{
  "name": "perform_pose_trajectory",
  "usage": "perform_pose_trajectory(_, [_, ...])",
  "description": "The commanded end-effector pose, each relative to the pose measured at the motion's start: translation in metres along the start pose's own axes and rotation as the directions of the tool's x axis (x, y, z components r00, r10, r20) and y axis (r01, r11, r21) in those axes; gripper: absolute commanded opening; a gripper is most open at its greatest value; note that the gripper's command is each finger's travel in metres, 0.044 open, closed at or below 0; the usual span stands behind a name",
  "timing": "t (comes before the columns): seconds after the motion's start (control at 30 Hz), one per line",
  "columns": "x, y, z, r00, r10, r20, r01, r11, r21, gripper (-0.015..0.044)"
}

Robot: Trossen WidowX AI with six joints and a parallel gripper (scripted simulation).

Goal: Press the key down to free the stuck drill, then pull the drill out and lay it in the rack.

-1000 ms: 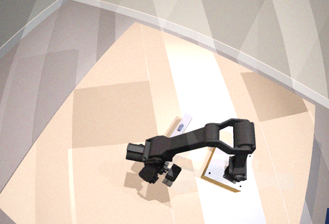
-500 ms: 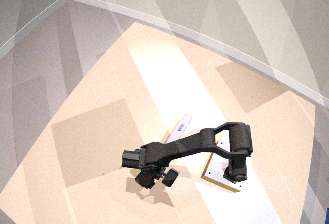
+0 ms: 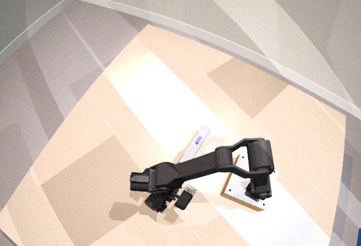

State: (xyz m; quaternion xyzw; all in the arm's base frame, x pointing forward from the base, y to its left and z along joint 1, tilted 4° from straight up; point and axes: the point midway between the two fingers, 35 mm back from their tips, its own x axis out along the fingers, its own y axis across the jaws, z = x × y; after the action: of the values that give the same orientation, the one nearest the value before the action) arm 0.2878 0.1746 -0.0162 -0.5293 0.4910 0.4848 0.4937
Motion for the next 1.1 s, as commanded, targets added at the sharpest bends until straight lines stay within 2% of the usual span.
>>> perform_pose_trajectory(0.0, [-0.003,0.0,0.0,1.0,0.001,-0.003,-0.001,1.0,0.005,0.0])
perform_pose_trajectory(1.07, [-0.023,0.0,0.0,1.0,0.001,-0.003,-0.001,1.0,0.005,0.0])
